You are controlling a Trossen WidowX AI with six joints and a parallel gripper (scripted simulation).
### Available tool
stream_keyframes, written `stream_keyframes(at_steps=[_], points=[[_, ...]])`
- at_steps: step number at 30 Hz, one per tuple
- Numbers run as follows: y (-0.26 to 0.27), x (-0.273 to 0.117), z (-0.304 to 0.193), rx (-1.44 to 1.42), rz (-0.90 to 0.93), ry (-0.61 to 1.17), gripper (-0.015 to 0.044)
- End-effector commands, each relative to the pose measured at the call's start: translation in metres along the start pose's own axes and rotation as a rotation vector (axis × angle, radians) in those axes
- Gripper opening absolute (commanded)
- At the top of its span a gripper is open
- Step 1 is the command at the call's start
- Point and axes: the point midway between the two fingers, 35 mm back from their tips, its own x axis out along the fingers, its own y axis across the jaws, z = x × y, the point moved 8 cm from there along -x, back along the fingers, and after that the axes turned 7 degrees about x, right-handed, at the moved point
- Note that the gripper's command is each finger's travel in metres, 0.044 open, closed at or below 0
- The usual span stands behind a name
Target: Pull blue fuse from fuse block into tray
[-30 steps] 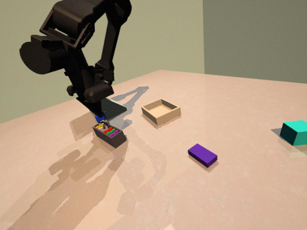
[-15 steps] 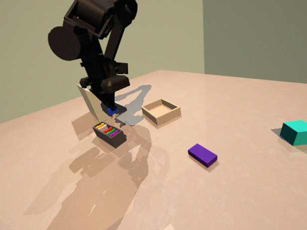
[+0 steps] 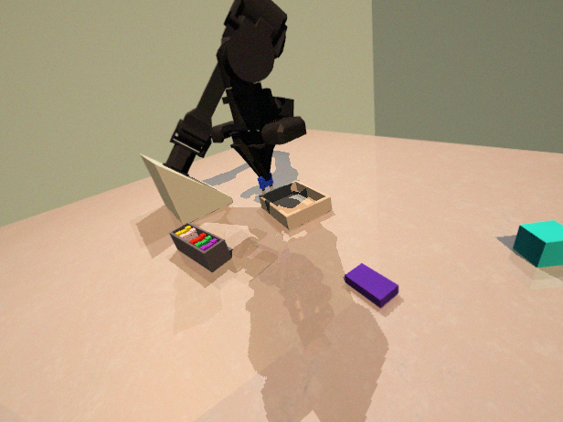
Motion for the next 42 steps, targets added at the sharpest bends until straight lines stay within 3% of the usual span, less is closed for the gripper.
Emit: stream_keyframes(at_steps=[1, 5, 38, 42], points=[[0.001, 0.000, 0.035, -0.001, 0.000, -0.017, 0.0000], [0.003, 0.000, 0.054, -0.002, 0.002, -0.027, 0.0000], [0.004, 0.040, 0.056, -0.003, 0.001, -0.029, 0.0000], [0.003, 0.036, 0.055, -0.008, -0.001, -0.023, 0.0105]])
